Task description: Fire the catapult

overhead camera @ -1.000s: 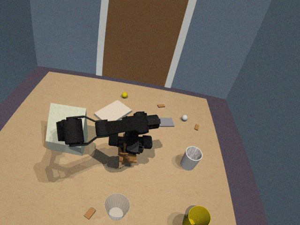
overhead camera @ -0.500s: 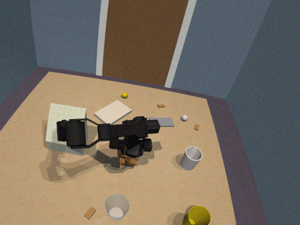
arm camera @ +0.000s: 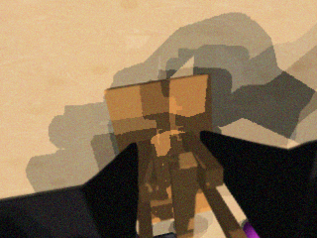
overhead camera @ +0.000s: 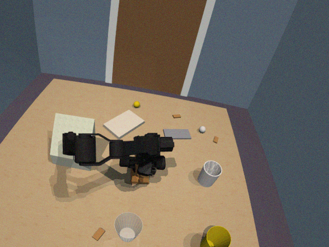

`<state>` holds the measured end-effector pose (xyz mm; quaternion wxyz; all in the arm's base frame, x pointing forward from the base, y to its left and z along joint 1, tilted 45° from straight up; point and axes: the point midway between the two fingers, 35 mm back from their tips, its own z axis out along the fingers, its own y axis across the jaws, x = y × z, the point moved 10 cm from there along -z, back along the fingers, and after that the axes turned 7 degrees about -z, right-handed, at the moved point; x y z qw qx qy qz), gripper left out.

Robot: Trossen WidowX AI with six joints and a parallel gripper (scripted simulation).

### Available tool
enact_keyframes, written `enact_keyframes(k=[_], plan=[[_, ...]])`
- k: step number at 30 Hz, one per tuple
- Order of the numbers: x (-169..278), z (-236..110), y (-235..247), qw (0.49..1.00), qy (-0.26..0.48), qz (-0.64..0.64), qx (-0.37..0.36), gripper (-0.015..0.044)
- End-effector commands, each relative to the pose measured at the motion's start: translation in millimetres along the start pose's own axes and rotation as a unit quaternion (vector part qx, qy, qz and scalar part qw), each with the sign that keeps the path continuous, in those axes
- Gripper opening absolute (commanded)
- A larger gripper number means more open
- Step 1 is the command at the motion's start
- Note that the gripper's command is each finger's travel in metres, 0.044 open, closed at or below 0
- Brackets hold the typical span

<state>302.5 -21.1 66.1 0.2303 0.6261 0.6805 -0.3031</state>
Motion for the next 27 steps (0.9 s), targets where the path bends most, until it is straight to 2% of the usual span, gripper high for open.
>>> enact_keyframes(k=[1,4,18,21,24,27], plan=[[0,-1,0,1.000,0.000,0.000,-0.001,0.0000],[0,-1,0,1.000,0.000,0.000,-0.001,0.0000],[0,-4,1,1.000,0.000,0.000,-0.001,0.0368],[1,-41,4,1.000,0.003,-0.001,-0.002,0.0440],[1,-90,1,1.000,0.002,-0.002,0.000,0.0440],[1,-101,-1,1.000,0.001,-0.002,0.000,0.0440]])
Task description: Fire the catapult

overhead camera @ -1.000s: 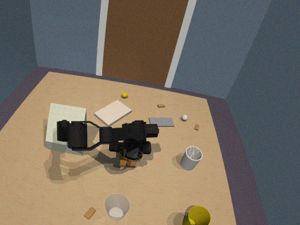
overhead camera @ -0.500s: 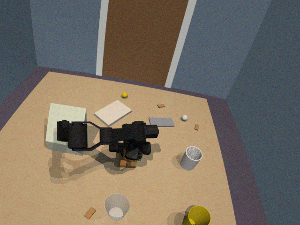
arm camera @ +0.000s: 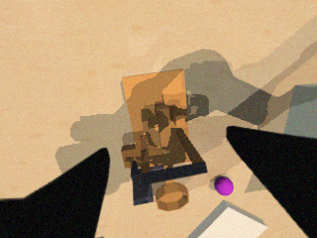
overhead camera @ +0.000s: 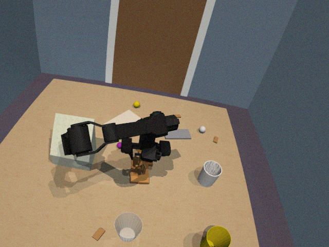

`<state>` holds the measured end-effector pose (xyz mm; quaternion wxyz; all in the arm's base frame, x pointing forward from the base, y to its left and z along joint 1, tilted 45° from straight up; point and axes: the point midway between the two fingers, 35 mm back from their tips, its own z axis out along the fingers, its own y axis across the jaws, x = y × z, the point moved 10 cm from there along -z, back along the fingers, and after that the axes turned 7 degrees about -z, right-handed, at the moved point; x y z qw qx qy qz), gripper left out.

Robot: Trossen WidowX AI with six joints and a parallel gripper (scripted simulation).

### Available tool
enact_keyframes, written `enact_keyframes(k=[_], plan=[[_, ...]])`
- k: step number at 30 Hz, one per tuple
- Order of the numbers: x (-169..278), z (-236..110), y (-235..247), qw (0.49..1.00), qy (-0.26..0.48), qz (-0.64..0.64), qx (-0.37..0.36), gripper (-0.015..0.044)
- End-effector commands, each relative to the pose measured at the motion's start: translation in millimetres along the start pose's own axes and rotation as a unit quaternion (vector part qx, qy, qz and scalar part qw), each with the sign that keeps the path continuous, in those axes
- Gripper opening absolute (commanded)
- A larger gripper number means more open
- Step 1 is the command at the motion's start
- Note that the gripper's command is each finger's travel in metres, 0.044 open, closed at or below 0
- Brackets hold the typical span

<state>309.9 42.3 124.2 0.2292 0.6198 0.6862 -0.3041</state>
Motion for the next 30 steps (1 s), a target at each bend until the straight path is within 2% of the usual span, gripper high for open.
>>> enact_keyframes(k=[1,7,9,12,30], plan=[[0,0,0,1.000,0.000,0.000,0.000,0.0440],[-3,-10,-4,1.000,0.000,0.001,-0.001,0.0440],[-2,0,-3,1.000,0.001,0.001,-0.001,0.0440],[-3,34,-4,1.000,0.000,0.001,-0.001,0.0440],[-3,58,-3,1.000,0.000,0.001,-0.001,0.0440]])
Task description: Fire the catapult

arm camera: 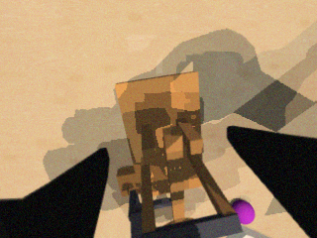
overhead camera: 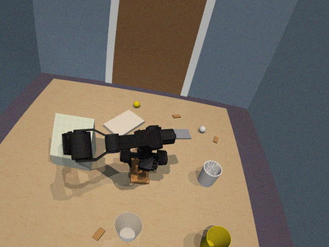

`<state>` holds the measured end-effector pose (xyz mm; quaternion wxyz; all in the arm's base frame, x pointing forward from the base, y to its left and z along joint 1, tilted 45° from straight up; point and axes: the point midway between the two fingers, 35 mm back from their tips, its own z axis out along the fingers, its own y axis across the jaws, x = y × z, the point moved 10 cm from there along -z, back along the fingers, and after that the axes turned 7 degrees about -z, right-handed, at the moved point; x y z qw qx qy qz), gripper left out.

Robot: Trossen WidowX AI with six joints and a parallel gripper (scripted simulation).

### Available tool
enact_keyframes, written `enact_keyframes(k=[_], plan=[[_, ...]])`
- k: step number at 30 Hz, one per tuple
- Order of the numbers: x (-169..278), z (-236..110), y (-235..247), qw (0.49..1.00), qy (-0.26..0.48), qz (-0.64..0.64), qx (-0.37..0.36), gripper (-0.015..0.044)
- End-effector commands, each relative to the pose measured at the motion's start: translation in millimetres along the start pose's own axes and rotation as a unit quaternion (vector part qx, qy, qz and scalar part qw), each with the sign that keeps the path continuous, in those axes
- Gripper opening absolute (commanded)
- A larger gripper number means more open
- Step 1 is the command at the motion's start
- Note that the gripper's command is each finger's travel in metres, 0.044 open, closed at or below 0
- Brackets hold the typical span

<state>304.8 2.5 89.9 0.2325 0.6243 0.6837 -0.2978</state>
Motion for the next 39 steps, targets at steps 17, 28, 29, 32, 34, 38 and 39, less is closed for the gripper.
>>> enact_keyframes(k=[17,28,29,32,34,38,39], plan=[[1,33,-2,1.000,-0.004,-0.006,0.003,0.0440],[-1,34,-2,1.000,-0.002,0.000,0.001,0.0282],[-1,34,-2,1.000,-0.002,0.000,0.001,0.0256],[-1,34,-2,1.000,-0.002,0.000,0.001,0.0177],[-1,34,-2,1.000,-0.002,0.000,0.001,0.0164],[-1,34,-2,1.000,-0.002,0.000,0.001,0.0137],[-1,34,-2,1.000,-0.002,0.000,0.001,0.0131]])
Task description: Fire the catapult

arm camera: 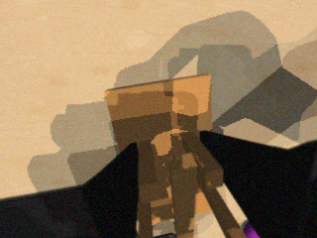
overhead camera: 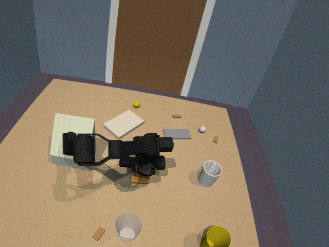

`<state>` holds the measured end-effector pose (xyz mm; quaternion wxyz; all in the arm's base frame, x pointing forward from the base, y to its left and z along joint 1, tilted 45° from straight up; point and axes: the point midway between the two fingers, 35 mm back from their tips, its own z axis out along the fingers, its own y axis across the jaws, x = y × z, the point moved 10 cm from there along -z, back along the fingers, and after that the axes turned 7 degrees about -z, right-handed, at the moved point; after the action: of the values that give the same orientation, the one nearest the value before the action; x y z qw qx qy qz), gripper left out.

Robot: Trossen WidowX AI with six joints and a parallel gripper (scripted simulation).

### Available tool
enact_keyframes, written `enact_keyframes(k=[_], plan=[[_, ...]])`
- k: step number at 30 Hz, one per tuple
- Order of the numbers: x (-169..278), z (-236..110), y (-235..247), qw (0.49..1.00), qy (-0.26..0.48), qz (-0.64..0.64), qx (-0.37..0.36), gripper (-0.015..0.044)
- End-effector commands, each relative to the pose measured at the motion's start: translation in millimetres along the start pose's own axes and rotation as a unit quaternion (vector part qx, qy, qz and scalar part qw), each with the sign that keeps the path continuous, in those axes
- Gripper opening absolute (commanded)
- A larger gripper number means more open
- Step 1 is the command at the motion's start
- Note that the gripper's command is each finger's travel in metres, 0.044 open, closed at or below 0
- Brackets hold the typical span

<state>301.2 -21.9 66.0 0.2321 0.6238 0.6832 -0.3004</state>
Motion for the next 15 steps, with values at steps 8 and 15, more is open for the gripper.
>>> enact_keyframes(k=[8,15], plan=[[0,-50,0,1.000,0.001,0.000,0.000,0.0000],[1,-50,1,0.996,0.000,-0.092,0.000,0.0000]])
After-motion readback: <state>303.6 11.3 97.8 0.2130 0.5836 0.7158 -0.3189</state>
